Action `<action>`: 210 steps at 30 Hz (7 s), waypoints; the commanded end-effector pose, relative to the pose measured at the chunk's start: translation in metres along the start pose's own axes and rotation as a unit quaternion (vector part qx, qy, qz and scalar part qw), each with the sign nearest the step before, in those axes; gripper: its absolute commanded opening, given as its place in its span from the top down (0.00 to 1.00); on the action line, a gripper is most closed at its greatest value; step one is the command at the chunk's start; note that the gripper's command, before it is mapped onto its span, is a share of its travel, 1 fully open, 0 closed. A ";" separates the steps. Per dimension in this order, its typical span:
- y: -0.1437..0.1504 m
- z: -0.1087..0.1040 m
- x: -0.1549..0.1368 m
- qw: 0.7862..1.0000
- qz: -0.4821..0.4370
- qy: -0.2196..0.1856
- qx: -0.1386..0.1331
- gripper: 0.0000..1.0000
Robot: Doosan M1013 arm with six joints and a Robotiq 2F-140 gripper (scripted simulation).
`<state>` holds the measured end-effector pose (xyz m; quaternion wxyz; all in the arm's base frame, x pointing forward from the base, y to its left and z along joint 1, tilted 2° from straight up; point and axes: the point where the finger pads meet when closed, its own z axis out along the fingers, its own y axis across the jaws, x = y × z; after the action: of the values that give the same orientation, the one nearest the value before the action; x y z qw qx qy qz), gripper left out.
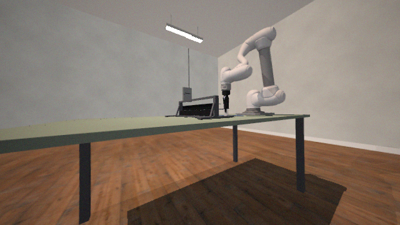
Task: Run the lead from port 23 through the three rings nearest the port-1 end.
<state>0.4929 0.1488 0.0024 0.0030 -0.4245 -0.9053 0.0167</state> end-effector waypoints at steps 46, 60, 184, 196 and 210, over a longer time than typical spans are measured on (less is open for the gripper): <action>0.000 0.000 0.000 1.000 0.000 0.000 0.000 1.00; 0.000 0.000 0.000 1.000 0.000 0.000 0.000 1.00; 0.114 -0.100 0.000 0.995 0.098 0.000 0.000 1.00; 0.226 -0.158 -0.001 0.981 0.192 0.000 0.000 1.00; 0.243 -0.167 -0.001 0.978 0.207 0.000 0.000 1.00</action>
<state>0.6833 0.3052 0.1599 -0.0015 -0.6029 -0.7976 0.0193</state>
